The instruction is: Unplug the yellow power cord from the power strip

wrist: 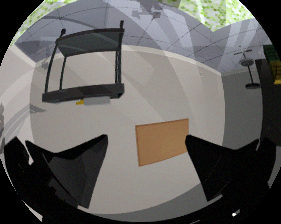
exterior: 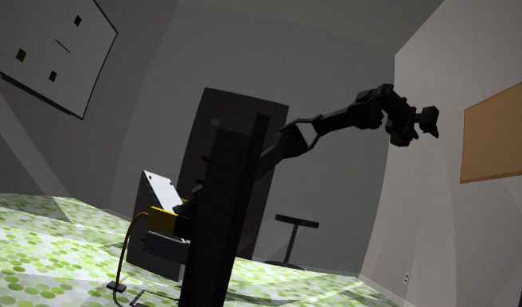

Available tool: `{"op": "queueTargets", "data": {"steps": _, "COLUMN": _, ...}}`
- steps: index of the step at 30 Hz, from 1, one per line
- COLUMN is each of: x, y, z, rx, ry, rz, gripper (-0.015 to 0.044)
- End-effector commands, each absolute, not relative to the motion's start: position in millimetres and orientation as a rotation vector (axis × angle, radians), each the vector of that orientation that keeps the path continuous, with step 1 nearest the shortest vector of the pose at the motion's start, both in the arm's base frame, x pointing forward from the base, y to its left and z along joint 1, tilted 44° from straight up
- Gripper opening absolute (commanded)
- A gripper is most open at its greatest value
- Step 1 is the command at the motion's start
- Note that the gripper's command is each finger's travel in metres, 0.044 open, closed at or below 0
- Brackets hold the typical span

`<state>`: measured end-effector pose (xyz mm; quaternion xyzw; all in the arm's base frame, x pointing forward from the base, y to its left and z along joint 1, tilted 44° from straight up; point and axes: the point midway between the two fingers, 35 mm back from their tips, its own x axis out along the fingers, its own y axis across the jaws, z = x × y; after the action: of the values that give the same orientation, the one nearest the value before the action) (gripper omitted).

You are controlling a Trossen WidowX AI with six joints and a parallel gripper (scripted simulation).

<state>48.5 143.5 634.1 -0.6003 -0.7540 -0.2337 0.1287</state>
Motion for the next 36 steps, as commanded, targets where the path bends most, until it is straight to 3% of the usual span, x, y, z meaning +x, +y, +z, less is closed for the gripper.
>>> {"op": "queueTargets", "data": {"steps": 1, "x": 50, "y": 144, "z": 634, "rx": -1.746, "ry": -2.187, "rz": -0.670, "gripper": 0.0374}}
{"op": "queueTargets", "data": {"steps": 4, "x": 74, "y": 145, "z": 634, "rx": -1.743, "ry": -2.107, "rz": -0.527, "gripper": 0.0295}}
{"op": "queueTargets", "data": {"steps": 9, "x": 156, "y": 140, "z": 623, "rx": -1.676, "ry": -1.793, "rz": -0.125, "gripper": 0.0164}}
{"op": "queueTargets", "data": {"steps": 22, "x": 297, "y": 96, "z": 570, "rx": -1.377, "ry": -1.160, "rz": 0.297, "gripper": 0.0160}}
{"op": "queueTargets", "data": {"steps": 29, "x": 382, "y": 48, "z": 493, "rx": -1.017, "ry": -0.665, "rz": 0.482, "gripper": 0.0160}}
{"op": "queueTargets", "data": {"steps": 36, "x": 434, "y": -9, "z": 397, "rx": -0.591, "ry": -0.191, "rz": 0.523, "gripper": 0.0160}}
